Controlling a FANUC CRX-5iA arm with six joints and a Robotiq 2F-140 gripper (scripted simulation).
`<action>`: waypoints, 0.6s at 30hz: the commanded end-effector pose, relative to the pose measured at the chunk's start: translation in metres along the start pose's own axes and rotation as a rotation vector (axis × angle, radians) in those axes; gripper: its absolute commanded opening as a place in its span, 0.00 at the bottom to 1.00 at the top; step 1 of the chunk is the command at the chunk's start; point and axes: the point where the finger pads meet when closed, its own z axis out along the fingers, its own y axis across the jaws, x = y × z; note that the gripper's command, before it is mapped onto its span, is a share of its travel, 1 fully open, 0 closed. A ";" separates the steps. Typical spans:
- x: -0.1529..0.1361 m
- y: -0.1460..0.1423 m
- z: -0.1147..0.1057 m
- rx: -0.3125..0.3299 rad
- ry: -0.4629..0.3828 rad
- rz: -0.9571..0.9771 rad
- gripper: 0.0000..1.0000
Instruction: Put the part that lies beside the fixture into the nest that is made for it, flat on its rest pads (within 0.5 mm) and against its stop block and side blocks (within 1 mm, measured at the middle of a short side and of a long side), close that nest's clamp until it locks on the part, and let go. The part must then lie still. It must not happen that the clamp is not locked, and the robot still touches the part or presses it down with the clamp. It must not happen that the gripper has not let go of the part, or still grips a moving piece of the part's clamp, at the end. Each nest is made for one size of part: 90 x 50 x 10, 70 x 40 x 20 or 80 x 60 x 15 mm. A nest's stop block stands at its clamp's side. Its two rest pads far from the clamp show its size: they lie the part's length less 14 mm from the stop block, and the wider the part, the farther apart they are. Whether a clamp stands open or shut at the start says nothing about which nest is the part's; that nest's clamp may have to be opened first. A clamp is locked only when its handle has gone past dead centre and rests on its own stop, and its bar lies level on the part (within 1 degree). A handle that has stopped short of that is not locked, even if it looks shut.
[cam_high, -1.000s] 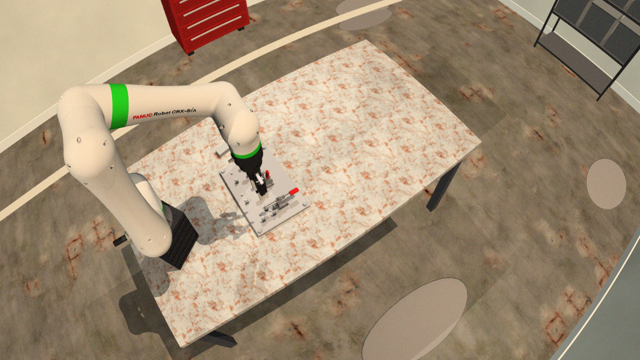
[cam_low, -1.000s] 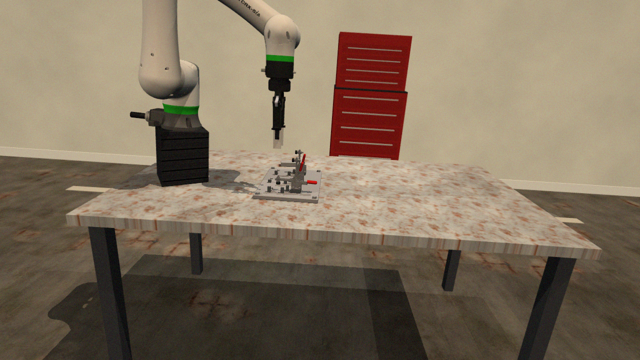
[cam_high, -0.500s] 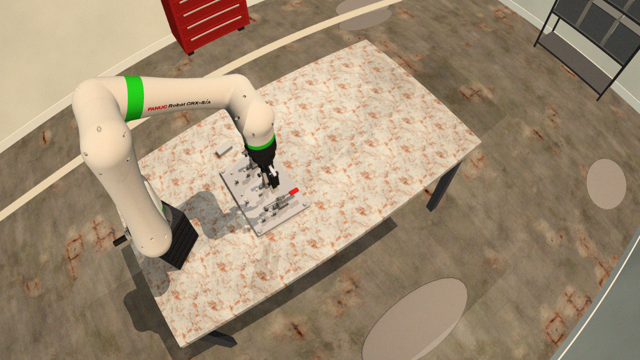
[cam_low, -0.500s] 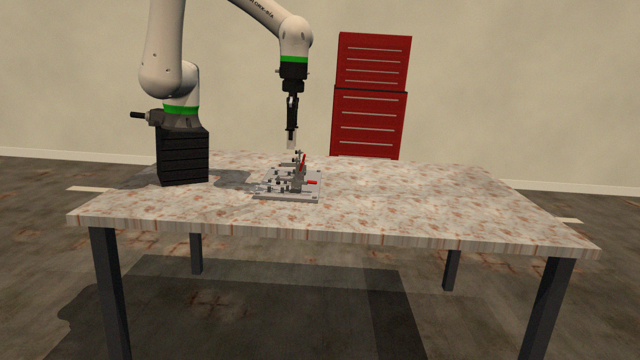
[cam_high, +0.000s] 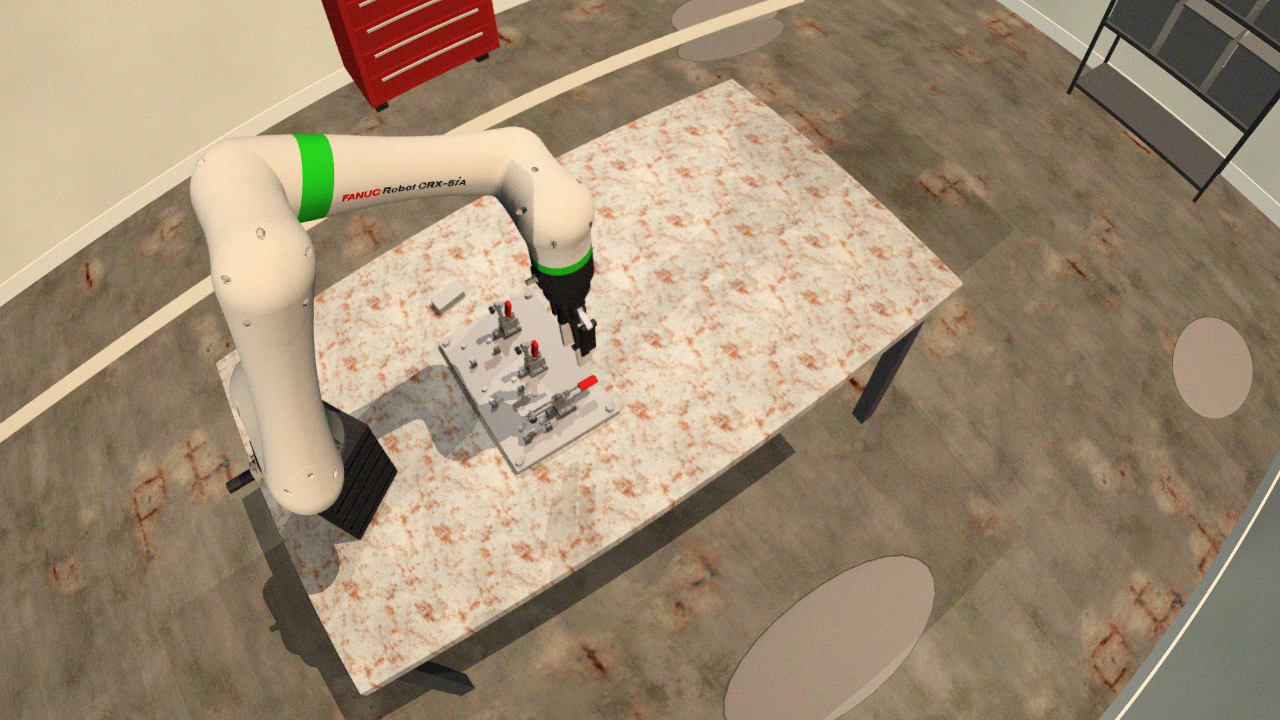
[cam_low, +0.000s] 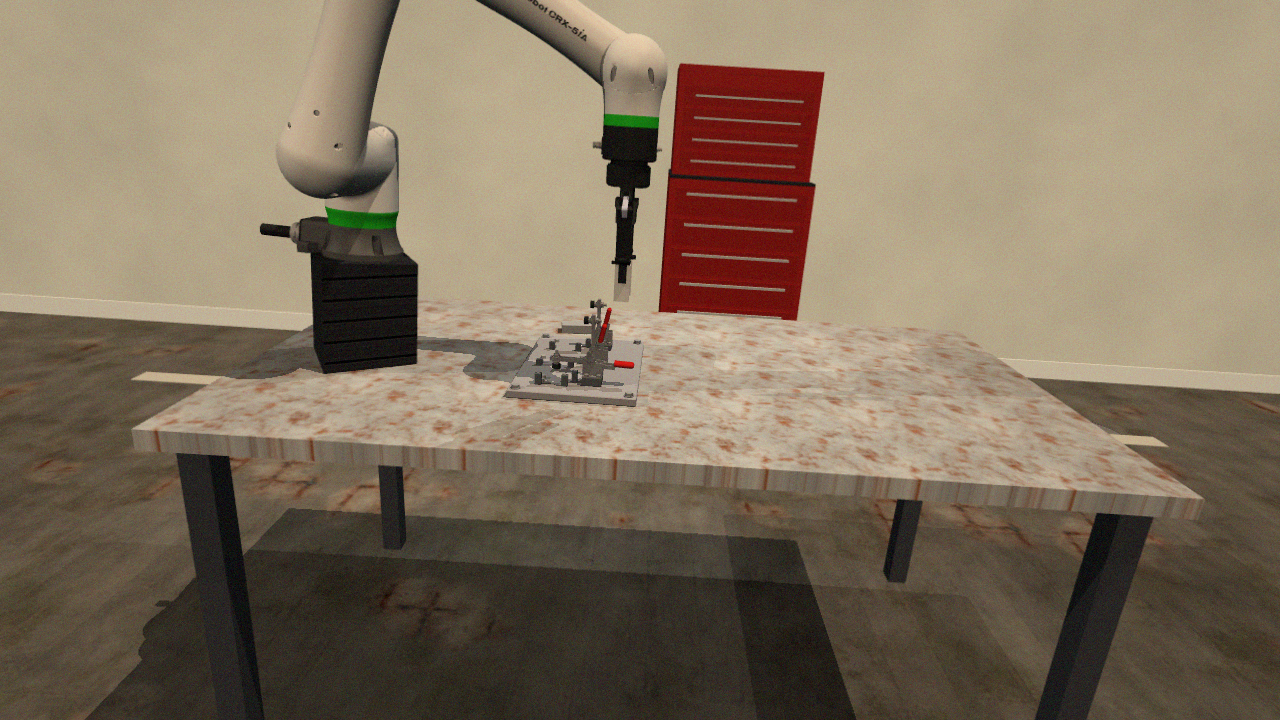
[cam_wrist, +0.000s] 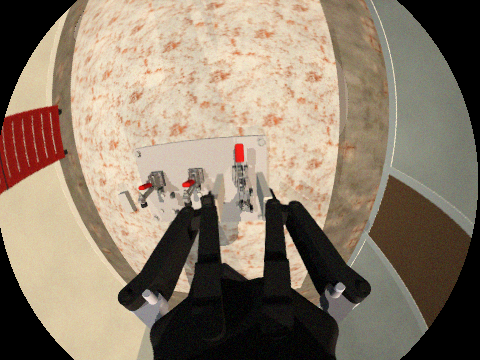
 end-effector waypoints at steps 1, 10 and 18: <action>0.008 0.000 0.000 0.001 -0.001 0.000 0.28; 0.008 0.000 0.001 0.001 -0.001 0.000 0.28; 0.008 0.000 0.014 0.001 -0.001 0.000 0.28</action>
